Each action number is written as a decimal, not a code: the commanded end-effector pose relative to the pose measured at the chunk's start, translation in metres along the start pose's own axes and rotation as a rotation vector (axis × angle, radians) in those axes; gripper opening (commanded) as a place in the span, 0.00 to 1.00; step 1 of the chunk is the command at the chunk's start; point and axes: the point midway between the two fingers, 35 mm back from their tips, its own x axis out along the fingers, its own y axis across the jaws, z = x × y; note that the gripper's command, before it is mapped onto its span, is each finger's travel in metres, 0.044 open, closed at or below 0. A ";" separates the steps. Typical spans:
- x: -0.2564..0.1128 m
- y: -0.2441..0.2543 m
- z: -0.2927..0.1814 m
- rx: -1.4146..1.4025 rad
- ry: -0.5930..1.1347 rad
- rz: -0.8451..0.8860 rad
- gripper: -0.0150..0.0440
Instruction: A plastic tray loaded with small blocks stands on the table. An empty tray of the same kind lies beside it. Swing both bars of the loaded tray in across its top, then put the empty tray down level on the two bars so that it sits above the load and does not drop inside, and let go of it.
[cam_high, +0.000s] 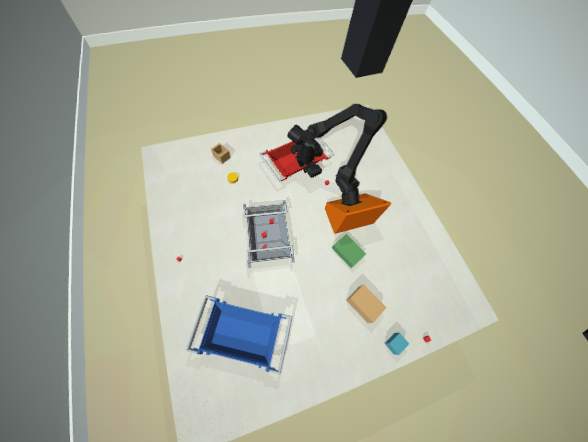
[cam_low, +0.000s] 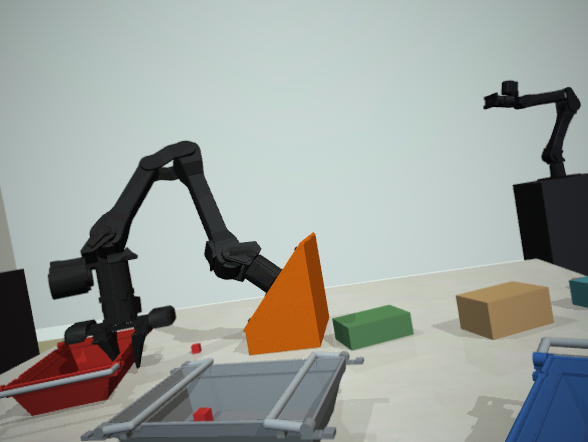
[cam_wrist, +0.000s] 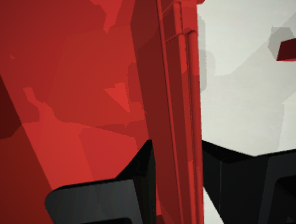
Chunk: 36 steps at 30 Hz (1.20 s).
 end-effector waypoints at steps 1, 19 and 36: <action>0.000 -0.001 0.000 -0.006 0.004 -0.005 0.44; -0.013 -0.001 -0.003 -0.004 0.005 -0.011 0.25; -0.079 -0.001 -0.001 -0.005 0.006 -0.010 0.25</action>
